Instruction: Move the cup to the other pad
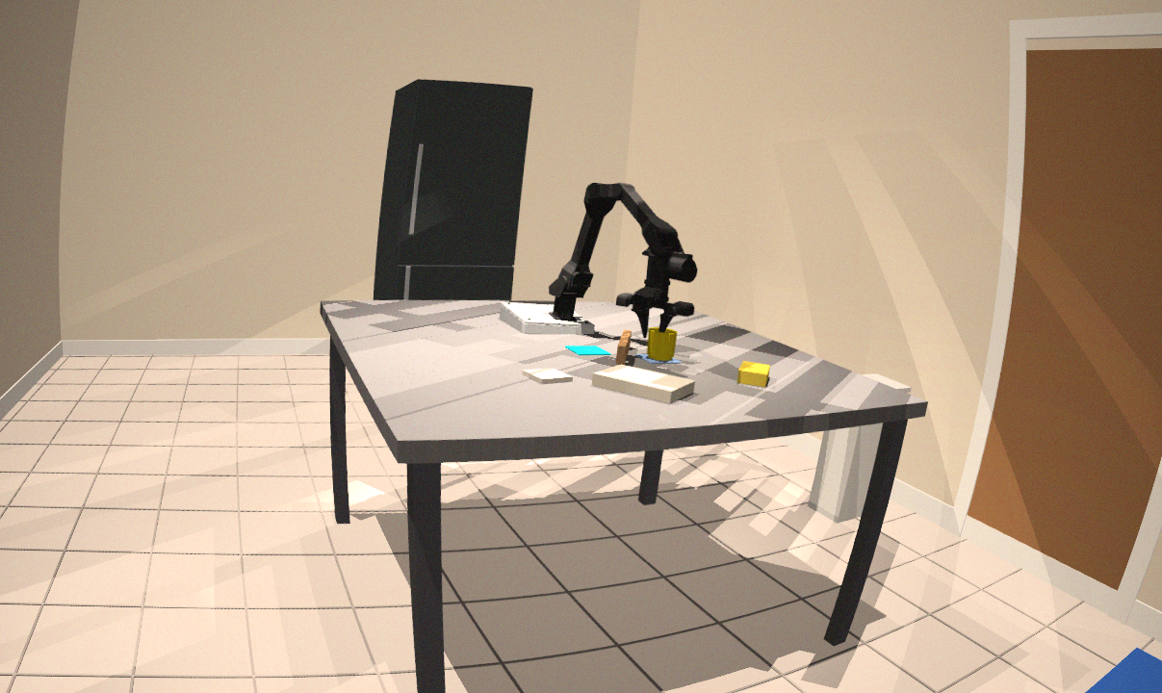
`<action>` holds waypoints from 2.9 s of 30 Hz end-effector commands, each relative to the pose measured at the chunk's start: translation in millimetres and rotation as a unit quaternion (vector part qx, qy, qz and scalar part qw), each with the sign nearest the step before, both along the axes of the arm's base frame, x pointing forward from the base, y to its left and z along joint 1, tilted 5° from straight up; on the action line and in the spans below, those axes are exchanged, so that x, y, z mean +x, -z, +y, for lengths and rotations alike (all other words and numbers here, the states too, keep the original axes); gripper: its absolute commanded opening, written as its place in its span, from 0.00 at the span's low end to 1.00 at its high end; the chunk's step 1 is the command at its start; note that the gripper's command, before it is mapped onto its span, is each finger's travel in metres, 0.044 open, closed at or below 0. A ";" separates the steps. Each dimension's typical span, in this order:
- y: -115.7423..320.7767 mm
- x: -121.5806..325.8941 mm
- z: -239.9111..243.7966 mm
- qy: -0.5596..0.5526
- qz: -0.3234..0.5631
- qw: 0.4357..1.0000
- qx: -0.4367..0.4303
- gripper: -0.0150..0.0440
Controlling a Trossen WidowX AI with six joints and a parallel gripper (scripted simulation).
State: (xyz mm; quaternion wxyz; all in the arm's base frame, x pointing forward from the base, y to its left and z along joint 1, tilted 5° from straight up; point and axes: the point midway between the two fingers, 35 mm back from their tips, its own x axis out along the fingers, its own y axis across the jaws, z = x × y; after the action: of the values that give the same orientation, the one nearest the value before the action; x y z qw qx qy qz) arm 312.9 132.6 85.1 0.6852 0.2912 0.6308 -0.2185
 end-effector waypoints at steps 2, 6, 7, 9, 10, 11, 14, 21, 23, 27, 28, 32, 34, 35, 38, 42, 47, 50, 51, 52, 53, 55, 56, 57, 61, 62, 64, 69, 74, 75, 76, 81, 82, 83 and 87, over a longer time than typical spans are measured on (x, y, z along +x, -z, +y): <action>9.0 -2.4 0.0 0.001 0.006 1.000 0.000 0.54; 9.0 -2.4 0.0 0.001 0.006 1.000 0.000 0.54; 9.0 -2.4 0.0 0.001 0.006 1.000 0.000 0.54; 9.0 -2.4 0.0 0.001 0.006 1.000 0.000 0.54; 9.0 -2.4 0.0 0.001 0.006 1.000 0.000 0.54; 6.9 -1.0 -0.2 0.000 0.003 1.000 -0.001 0.53; 6.9 -1.0 -0.2 0.000 0.003 1.000 -0.001 0.49; 6.9 -1.0 -0.2 0.000 0.003 1.000 -0.001 0.41; 6.9 -1.0 -0.2 0.000 0.003 1.000 -0.001 0.39; 6.9 -1.0 -0.2 0.000 0.003 1.000 -0.001 0.34; 6.9 -1.0 -0.2 0.000 0.003 1.000 -0.001 0.33; 6.9 -1.0 -0.2 0.000 0.003 1.000 -0.001 0.29; 6.9 -1.0 -0.2 0.000 0.003 1.000 -0.001 0.25; 6.4 -0.9 -0.2 0.000 0.003 1.000 -0.001 0.25; 1.8 -0.9 -0.3 0.000 0.003 1.000 -0.001 0.25; -10.4 -1.3 -0.9 0.000 0.004 1.000 -0.001 0.25; -28.0 -3.1 -2.3 0.001 0.004 1.000 -0.001 0.25; -37.6 -4.3 -3.2 0.001 0.005 1.000 0.000 0.25; -40.8 -4.7 -3.6 0.001 0.005 1.000 0.000 0.25; -44.1 -5.1 -3.9 0.001 0.005 1.000 0.000 0.25; -47.3 -5.6 -4.3 0.001 0.005 1.000 0.000 0.25; -53.7 -6.7 -5.2 0.001 0.005 1.000 0.000 0.25; -56.9 -7.4 -5.8 0.001 0.006 1.000 0.000 0.25; -59.4 -8.1 -6.4 0.001 0.006 1.000 0.000 0.25; -61.2 -9.3 -8.0 0.001 0.006 1.000 0.000 0.25; -61.2 -9.4 -8.3 0.001 0.006 1.000 0.000 0.25; -57.8 -9.3 -8.5 0.003 0.007 1.000 -0.003 0.25; -57.8 -9.3 -8.5 0.003 0.007 1.000 -0.003 0.25; -57.8 -9.3 -8.5 0.003 0.007 1.000 -0.003 0.25; -57.8 -9.3 -8.5 0.003 0.007 1.000 -0.003 0.25; -57.8 -9.3 -8.5 0.003 0.007 1.000 -0.003 0.25; -57.7 -10.1 -10.6 0.003 0.007 1.000 -0.003 0.25; -57.7 -10.7 -11.9 0.003 0.007 1.000 -0.003 0.25; -57.6 -11.3 -13.5 0.003 0.007 1.000 -0.003 0.25; -57.2 -14.6 -22.0 0.002 0.007 1.000 -0.003 0.25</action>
State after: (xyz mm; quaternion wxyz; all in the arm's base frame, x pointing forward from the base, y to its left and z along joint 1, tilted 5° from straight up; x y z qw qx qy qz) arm 301.8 116.8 143.8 0.6826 0.2895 0.6325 -0.2241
